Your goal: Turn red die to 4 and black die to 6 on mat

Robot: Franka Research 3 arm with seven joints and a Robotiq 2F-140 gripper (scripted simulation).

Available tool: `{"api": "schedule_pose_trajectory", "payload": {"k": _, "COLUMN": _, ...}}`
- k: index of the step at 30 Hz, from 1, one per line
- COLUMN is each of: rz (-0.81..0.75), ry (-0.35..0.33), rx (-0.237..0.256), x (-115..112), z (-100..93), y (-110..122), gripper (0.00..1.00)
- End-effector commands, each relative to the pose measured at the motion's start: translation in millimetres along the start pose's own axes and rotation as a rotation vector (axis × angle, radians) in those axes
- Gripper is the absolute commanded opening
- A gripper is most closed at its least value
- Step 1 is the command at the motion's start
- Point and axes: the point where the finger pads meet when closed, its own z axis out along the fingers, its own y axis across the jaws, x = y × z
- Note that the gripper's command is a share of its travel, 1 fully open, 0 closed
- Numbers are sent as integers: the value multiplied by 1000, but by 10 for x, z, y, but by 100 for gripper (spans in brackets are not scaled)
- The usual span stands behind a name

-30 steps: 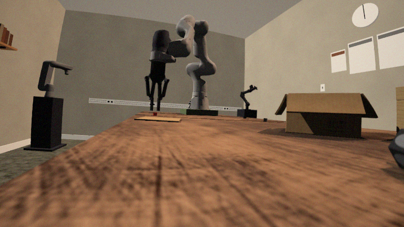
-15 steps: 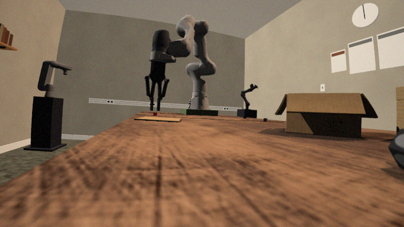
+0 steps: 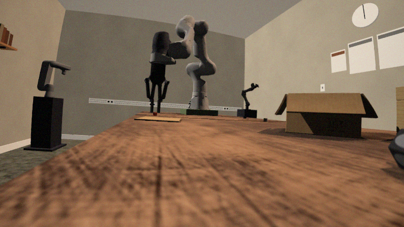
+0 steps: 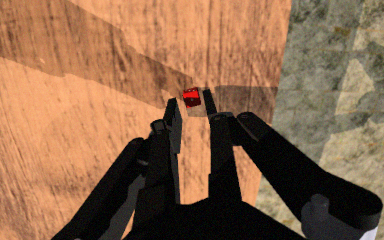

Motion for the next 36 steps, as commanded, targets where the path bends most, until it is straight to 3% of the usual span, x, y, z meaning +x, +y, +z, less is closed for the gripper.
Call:
{"api": "schedule_pose_trajectory", "payload": {"k": 1, "rz": -3, "ry": 5, "rx": -3, "x": 25, "z": 22, "y": 1, "gripper": 27}}
{"api": "schedule_pose_trajectory", "payload": {"k": 11, "rz": -3, "ry": 5, "rx": -3, "x": 25, "z": 105, "y": 1, "gripper": 27}}
{"api": "schedule_pose_trajectory", "payload": {"k": 36, "rz": -3, "ry": 5, "rx": -3, "x": 25, "z": 109, "y": 1, "gripper": 27}}
